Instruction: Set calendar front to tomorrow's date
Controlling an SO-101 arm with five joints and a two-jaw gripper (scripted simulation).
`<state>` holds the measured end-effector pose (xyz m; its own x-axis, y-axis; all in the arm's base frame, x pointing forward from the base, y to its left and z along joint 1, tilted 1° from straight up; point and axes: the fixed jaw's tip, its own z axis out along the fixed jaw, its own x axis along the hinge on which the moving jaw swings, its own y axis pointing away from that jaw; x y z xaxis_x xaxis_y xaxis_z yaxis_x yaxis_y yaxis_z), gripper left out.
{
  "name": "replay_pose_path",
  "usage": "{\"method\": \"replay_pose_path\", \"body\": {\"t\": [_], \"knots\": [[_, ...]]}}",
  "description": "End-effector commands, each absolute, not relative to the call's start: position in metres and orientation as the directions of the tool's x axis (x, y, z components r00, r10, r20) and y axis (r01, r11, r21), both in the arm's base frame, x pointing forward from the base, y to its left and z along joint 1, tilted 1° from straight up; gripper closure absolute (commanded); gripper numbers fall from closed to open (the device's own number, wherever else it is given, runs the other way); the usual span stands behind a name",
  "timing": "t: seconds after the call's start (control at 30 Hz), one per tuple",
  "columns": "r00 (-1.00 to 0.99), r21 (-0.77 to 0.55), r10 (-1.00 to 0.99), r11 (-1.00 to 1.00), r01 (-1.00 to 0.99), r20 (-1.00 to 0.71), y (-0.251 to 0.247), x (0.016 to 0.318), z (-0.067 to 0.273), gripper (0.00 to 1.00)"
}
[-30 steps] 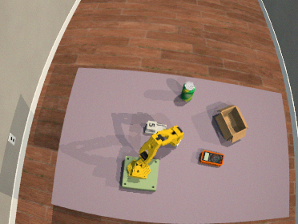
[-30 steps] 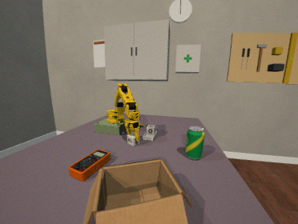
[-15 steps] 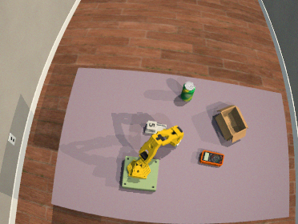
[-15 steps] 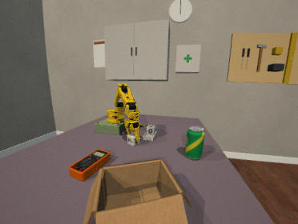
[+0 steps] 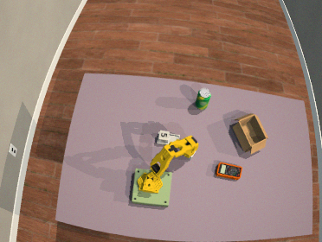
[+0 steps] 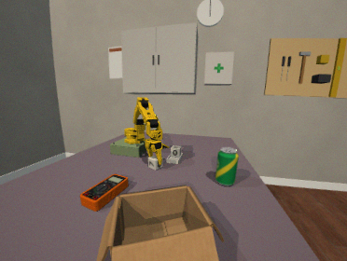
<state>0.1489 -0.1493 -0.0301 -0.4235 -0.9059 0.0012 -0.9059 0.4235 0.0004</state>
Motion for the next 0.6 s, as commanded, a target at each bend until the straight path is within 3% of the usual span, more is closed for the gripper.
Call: {"method": "replay_pose_path", "body": {"t": [0.0,0.23,0.57], "knots": [[-0.423,0.018,-0.906,0.423,-0.906,-0.006,-0.1478,0.1481,-0.0337,0.91],[-0.423,0.018,-0.906,0.423,-0.906,-0.006,-0.1478,0.1481,-0.0337,0.99],[-0.423,0.018,-0.906,0.423,-0.906,-0.006,-0.1478,0.1481,-0.0332,1.0]]}}
